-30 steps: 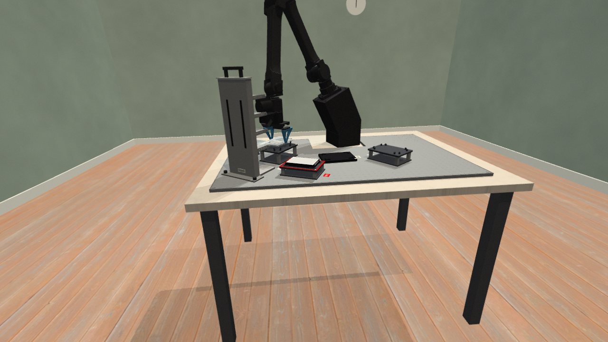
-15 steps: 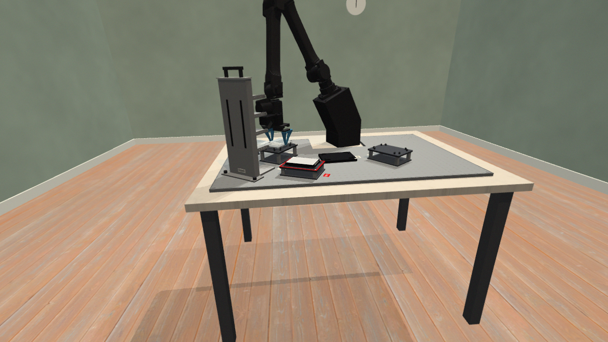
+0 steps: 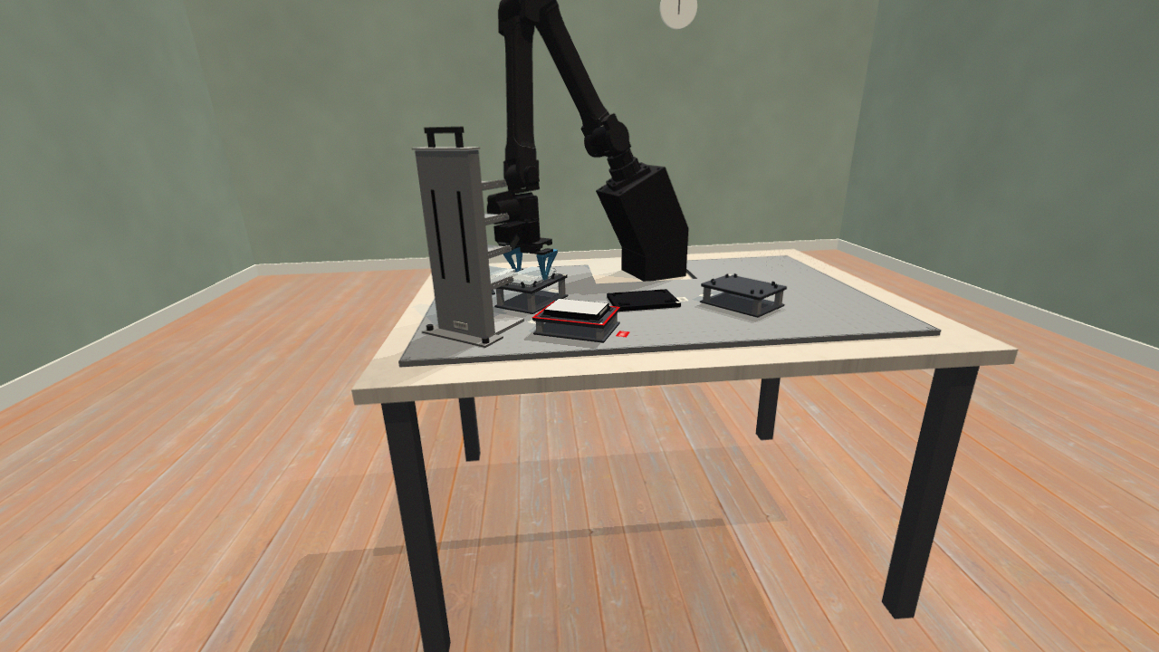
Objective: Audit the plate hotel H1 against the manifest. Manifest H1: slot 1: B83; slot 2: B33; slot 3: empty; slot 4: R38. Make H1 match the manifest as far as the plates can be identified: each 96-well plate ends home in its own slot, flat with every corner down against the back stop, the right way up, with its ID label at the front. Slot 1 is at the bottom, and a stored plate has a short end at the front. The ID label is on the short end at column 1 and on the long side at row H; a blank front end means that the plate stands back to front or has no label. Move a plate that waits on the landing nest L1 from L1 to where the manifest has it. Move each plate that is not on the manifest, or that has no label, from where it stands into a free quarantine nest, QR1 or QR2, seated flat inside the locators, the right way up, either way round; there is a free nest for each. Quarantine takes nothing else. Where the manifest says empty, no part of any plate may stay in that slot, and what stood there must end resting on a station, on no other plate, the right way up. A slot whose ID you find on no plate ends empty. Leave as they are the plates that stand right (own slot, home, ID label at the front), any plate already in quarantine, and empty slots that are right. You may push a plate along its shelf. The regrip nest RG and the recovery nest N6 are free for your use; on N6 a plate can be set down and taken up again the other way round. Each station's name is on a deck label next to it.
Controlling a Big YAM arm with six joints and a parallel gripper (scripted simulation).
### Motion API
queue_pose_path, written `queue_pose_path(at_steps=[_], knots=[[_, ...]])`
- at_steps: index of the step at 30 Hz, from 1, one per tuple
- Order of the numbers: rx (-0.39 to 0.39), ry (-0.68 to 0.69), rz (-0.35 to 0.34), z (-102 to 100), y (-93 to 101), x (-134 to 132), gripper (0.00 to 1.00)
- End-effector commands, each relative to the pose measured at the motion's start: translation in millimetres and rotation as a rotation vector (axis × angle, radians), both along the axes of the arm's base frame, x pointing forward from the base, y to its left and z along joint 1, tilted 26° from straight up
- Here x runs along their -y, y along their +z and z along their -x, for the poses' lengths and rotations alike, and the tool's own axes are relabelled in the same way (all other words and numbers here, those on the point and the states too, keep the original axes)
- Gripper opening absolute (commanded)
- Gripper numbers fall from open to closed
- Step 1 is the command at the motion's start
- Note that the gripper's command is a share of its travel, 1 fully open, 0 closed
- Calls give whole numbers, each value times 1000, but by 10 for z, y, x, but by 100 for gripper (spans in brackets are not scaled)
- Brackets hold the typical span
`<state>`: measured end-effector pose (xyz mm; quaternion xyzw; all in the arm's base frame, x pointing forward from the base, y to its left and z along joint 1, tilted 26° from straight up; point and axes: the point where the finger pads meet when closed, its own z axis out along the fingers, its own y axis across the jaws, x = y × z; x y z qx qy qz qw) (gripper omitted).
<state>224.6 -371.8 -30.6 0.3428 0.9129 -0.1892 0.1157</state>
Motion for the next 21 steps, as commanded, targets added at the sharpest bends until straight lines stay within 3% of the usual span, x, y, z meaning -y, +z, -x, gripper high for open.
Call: queue_pose_path(at_steps=[1, 7, 8, 21], knots=[[13, 3, 23, -32, 23, 121, 86], [17, 3, 23, -56, 67, 77, 86], [17, 3, 23, -56, 67, 77, 100], [17, 3, 23, -56, 67, 77, 100]])
